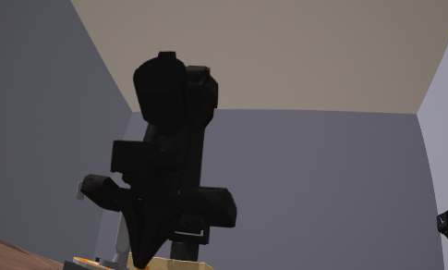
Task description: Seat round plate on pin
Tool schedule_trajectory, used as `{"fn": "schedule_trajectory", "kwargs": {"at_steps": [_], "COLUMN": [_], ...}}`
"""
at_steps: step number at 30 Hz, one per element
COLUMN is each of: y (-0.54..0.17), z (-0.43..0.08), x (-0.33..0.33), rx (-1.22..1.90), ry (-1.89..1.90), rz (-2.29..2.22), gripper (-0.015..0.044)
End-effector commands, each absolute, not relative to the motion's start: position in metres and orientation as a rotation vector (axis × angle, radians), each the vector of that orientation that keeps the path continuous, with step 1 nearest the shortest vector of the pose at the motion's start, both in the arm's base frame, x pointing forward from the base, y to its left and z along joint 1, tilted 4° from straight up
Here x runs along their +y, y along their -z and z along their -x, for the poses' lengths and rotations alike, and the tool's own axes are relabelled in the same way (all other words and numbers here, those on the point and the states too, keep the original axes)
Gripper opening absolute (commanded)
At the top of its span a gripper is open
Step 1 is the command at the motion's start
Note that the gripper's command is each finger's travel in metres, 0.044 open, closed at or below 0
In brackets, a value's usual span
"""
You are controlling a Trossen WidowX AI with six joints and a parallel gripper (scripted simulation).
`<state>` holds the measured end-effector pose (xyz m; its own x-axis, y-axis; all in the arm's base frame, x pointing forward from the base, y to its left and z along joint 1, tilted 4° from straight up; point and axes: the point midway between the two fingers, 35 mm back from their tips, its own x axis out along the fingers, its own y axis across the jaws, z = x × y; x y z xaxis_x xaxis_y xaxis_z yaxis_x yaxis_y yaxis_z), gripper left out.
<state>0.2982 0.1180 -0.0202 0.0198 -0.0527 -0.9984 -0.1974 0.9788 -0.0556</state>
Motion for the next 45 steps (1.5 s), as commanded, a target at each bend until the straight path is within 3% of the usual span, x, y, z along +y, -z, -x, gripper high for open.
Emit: {"fn": "schedule_trajectory", "kwargs": {"at_steps": [1,45], "y": [0.021,0.001], "z": [-0.291,-0.257], "x": [0.119,0.112], "rx": [1.56,1.563], "ry": [-0.114,-0.114], "rz": [0.196,0.197], "gripper": [0.0,0.0]}}
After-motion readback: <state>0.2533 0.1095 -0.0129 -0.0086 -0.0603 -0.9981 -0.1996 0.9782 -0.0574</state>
